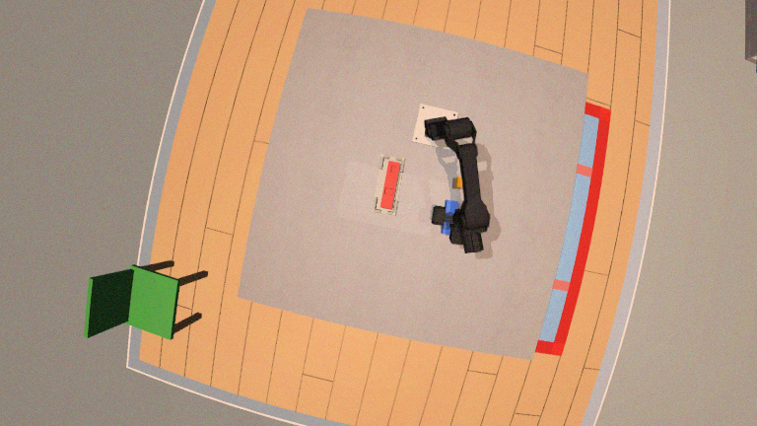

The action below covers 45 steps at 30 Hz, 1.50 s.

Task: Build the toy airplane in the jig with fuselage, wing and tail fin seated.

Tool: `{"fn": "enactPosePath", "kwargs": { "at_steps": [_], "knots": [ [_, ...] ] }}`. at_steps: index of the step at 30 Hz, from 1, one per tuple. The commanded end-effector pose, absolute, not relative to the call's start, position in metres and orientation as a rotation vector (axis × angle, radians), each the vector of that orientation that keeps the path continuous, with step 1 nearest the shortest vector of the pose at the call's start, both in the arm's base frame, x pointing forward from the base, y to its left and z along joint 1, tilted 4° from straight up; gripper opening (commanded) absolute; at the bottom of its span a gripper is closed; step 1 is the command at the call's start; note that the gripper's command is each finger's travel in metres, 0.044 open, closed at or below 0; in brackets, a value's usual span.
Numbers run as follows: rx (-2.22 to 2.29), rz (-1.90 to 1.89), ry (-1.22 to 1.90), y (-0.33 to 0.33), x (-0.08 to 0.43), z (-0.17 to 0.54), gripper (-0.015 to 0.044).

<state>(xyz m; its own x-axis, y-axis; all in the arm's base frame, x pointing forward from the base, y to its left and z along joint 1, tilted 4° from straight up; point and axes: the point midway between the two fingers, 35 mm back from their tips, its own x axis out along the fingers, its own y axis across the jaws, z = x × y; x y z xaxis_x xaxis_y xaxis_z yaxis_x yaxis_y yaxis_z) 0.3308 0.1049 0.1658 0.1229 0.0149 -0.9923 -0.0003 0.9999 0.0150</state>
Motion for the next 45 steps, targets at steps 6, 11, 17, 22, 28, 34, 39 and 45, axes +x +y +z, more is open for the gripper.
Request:
{"fn": "enactPosePath", "kwargs": {
  "at_steps": [6, 11, 17, 22, 28, 34, 39, 45],
  "knots": [
    [0.008, -0.002, 1.465, 0.105, 0.331, 0.134, 0.044],
    [0.008, -0.002, 1.465, 0.105, 0.333, 0.121, 0.044],
    [0.008, -0.002, 1.465, 0.105, 0.334, 0.115, 0.044],
    [0.008, -0.002, 1.465, 0.105, 0.335, 0.107, 0.044],
    [0.008, -0.002, 1.465, 0.105, 0.336, 0.097, 0.044],
    [0.008, -0.002, 1.465, 0.105, 0.337, 0.088, 0.044],
    [0.008, -0.002, 1.465, 0.105, 0.337, 0.08, 0.044],
    [0.008, -0.002, 1.465, 0.105, 0.337, 0.078, 0.0361]
  ]
}}
